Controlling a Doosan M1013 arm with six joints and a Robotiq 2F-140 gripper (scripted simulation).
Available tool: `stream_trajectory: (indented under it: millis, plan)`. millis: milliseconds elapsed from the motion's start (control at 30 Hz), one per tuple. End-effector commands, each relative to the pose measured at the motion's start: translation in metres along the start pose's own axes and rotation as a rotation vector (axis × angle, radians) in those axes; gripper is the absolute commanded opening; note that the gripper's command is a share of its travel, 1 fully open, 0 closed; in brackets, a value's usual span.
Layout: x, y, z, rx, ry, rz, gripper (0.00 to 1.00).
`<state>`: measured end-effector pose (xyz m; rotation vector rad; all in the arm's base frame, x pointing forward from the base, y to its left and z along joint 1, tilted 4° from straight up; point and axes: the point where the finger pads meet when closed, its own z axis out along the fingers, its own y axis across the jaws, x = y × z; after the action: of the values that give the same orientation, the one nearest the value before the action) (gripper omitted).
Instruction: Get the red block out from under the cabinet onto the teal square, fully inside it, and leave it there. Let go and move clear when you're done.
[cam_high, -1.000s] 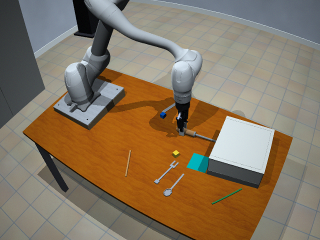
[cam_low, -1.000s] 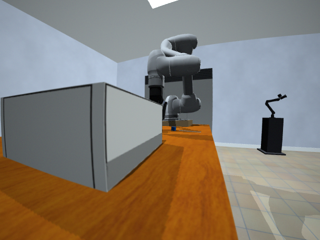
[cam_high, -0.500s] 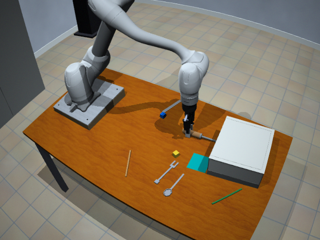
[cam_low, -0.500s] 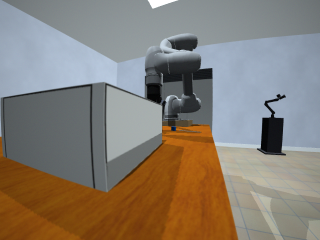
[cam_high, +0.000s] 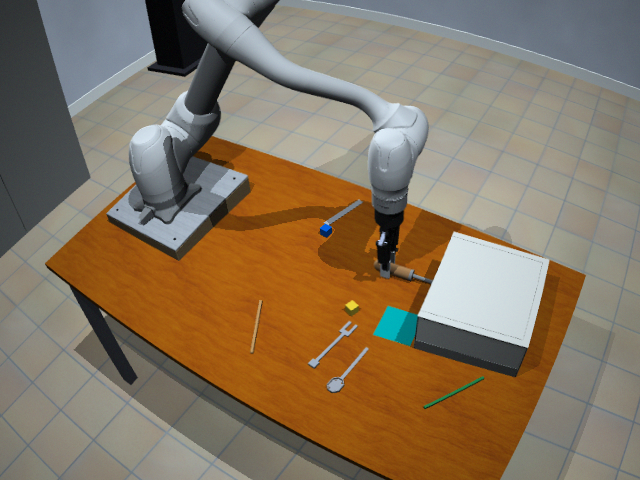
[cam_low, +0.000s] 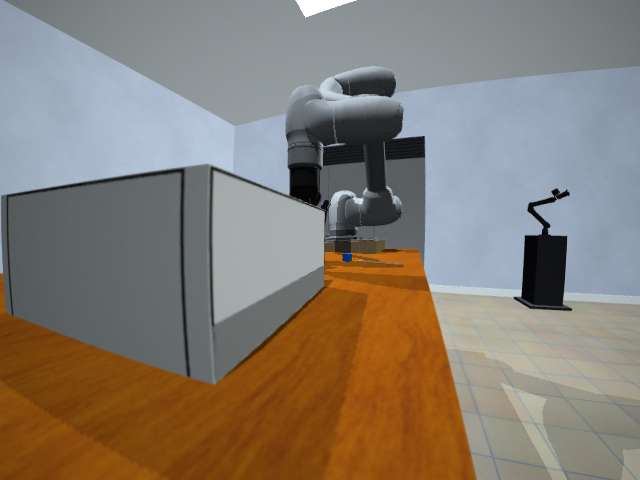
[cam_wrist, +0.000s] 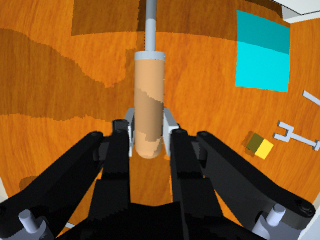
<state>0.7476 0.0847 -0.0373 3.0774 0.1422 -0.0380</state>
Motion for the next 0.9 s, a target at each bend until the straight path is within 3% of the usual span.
stream_trajectory:
  millis: [0, 867]
  plan:
    - [0.005, 0.0, 0.0, 0.0, 0.0, 0.0, 0.0]
    - [0.025, 0.0, 0.0, 0.0, 0.0, 0.0, 0.0]
